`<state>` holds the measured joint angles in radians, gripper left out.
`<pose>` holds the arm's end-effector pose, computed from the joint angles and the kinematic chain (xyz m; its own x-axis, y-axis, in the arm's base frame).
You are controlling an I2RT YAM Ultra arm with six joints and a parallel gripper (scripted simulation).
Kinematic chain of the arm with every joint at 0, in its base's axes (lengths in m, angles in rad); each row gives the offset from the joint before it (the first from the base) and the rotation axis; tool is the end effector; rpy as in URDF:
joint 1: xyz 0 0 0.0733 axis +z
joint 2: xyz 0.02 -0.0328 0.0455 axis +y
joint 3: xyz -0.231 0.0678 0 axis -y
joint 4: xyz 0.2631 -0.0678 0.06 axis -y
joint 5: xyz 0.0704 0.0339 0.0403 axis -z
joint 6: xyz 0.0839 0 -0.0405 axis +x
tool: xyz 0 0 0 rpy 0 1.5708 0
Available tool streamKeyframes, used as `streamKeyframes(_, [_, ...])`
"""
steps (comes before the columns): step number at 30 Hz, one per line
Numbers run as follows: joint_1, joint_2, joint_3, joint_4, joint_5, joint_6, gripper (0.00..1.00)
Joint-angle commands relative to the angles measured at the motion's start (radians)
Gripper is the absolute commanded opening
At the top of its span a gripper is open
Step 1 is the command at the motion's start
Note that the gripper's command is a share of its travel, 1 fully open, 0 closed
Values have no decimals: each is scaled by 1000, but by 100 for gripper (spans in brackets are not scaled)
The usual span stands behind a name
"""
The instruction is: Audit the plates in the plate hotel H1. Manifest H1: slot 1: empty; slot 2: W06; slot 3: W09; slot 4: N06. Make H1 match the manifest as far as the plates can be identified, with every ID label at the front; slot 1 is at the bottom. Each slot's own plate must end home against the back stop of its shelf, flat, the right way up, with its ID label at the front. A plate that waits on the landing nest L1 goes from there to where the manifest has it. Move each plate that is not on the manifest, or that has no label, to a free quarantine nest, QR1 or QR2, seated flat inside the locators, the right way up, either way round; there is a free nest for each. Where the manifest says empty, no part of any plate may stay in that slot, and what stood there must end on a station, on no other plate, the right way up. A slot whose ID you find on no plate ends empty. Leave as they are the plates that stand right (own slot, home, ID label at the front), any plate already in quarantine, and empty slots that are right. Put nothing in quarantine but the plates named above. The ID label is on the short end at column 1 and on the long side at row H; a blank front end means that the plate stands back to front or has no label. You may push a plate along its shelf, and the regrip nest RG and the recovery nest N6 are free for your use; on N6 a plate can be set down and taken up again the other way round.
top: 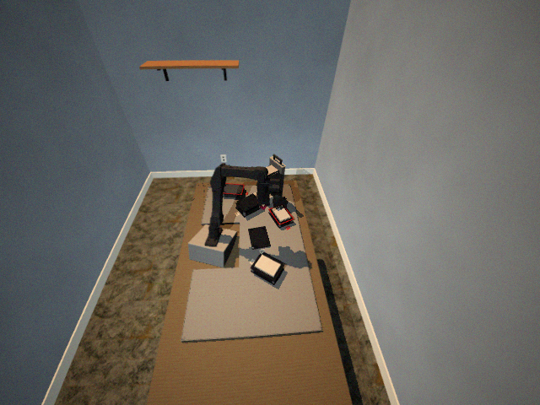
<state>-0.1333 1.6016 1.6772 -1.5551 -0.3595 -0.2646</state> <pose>0.2997 -0.0093 0.2811 -0.9769 -0.1160 -0.1796 -0.1687 0.9342 0.3143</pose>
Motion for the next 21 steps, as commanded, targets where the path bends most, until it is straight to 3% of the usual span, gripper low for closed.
streamKeyframes(1, [16, -46, -33, -16, 1, 69, 0])
streamKeyframes(2, [30, -41, 24, -14, -14, 61, 0])
streamKeyframes(4, [30, -41, 24, -14, -14, 61, 0])
streamKeyframes(5, [38, -54, -29, -15, -18, 68, 0])
streamKeyframes(9, [64, -121, -89, 26, -44, 85, 0])
streamKeyframes(19, [147, -288, -233, 181, -92, 157, 0])
streamKeyframes(21, [147, -288, -233, 181, -92, 157, 0])
